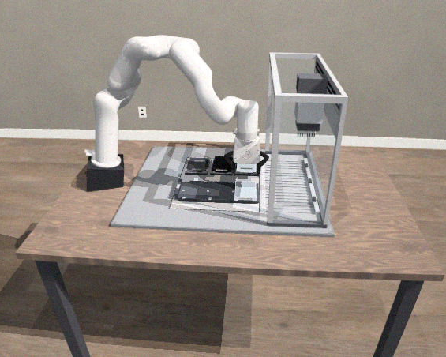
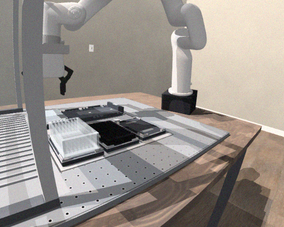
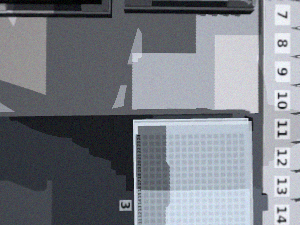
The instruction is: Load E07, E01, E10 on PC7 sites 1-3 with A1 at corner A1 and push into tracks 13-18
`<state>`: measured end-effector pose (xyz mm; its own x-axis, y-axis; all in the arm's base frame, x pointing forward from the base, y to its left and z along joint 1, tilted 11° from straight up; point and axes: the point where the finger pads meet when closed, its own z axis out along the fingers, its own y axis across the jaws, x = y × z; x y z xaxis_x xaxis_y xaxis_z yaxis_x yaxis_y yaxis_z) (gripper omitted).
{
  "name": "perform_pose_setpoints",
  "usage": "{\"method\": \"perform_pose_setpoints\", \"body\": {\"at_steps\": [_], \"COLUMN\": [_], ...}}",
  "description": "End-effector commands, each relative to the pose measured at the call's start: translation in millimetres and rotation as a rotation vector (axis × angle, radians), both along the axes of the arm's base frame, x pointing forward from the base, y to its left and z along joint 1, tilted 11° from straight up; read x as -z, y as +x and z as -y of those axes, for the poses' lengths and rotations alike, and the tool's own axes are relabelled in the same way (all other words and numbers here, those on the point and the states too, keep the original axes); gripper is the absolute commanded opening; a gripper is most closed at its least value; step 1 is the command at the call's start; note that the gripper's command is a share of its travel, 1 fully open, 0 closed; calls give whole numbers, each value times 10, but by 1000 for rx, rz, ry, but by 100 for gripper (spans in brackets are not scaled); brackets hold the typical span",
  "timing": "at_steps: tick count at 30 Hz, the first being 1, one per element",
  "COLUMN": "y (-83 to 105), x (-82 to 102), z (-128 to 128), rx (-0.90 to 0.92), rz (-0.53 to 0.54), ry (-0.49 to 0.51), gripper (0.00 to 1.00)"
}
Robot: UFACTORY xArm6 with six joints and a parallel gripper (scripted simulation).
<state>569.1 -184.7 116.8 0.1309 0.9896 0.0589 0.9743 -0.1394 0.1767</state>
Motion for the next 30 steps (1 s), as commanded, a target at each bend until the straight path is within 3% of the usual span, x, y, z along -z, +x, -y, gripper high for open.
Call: {"method": "perform_pose_setpoints", "body": {"at_steps": [1, 23, 30], "y": [-4, -65, -65], "x": [-96, -420, -420], "z": [7, 18, 19], "rx": [0, 0, 0], "rz": [4, 4, 4], "ry": [-1, -2, -2], "gripper": [100, 100, 100]}}
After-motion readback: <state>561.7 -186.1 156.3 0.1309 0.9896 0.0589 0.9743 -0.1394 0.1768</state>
